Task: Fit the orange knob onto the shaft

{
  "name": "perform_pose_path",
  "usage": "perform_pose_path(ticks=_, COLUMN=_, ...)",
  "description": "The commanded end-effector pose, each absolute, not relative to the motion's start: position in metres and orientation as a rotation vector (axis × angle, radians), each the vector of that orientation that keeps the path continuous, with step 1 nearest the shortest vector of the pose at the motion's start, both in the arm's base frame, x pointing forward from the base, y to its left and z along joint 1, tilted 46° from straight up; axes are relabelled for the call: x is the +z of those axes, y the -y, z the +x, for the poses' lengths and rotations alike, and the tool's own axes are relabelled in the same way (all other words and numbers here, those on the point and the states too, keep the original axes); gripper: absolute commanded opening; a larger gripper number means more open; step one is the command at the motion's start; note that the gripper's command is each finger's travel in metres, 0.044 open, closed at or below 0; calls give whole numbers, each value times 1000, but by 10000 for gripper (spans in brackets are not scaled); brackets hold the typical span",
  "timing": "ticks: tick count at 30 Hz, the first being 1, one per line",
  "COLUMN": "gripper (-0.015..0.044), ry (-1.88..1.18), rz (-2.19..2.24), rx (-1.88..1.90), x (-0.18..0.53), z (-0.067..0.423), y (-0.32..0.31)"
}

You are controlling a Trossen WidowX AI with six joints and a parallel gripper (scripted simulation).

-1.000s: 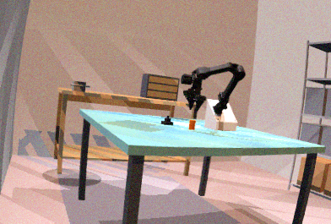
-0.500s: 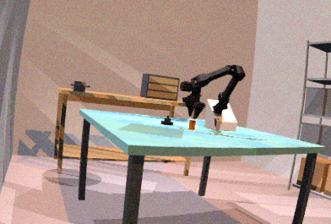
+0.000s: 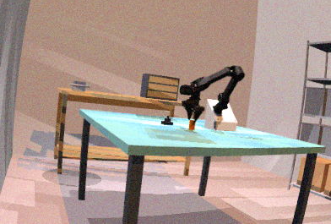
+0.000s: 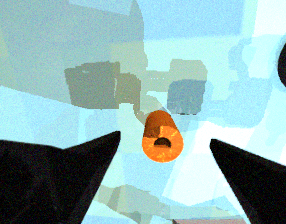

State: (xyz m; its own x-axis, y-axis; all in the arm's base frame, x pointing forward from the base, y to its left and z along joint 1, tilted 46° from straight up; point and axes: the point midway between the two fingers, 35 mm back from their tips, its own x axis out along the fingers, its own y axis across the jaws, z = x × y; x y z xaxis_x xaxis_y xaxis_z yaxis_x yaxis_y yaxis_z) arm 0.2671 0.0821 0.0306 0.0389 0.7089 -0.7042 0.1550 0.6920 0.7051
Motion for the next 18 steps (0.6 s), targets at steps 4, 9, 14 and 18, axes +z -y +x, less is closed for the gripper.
perform_pose_path(ticks=4, gripper=440, ry=-1510, rz=758, rx=491, x=21, z=266, y=-92)
perform_pose_path(ticks=9, gripper=440, ry=-1509, rz=759, rx=491, x=16, z=266, y=-98)
perform_pose_path(ticks=14, gripper=440, ry=-1509, rz=760, rx=492, x=10, z=266, y=-104)
perform_pose_path(ticks=18, gripper=440, ry=-1509, rz=761, rx=493, x=6, z=265, y=-109)
